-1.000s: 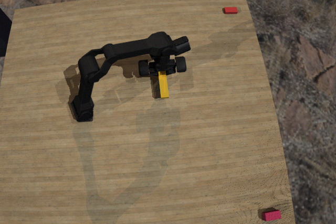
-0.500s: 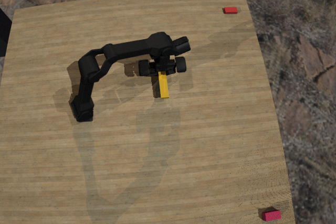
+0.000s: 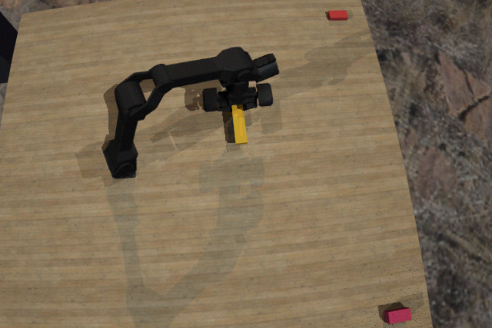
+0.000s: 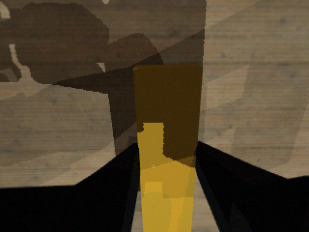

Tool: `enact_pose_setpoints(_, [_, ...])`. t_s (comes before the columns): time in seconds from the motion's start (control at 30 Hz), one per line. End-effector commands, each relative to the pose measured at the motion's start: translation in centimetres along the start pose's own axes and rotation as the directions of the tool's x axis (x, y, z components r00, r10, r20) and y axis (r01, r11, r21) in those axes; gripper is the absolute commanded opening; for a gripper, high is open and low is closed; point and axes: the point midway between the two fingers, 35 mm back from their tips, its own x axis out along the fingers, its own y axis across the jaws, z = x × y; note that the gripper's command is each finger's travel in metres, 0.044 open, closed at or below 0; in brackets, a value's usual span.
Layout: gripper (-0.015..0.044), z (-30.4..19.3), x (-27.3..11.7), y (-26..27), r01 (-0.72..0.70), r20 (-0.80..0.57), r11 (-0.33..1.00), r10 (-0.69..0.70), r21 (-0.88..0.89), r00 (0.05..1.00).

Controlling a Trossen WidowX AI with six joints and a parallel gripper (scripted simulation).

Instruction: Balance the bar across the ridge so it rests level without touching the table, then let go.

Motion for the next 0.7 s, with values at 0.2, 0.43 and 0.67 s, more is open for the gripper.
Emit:
enact_pose_setpoints(0.2, [0.0,0.03,0.13,0.0,-0.001,0.003,1.0,0.001,0.001,1.0])
enact_pose_setpoints(0.43, [0.0,0.03,0.19,0.01,-0.001,0.003,1.0,0.001,0.001,1.0])
enact_pose_setpoints(0.67, [0.0,0.03,0.26,0.02,-0.001,0.003,1.0,0.001,0.001,1.0])
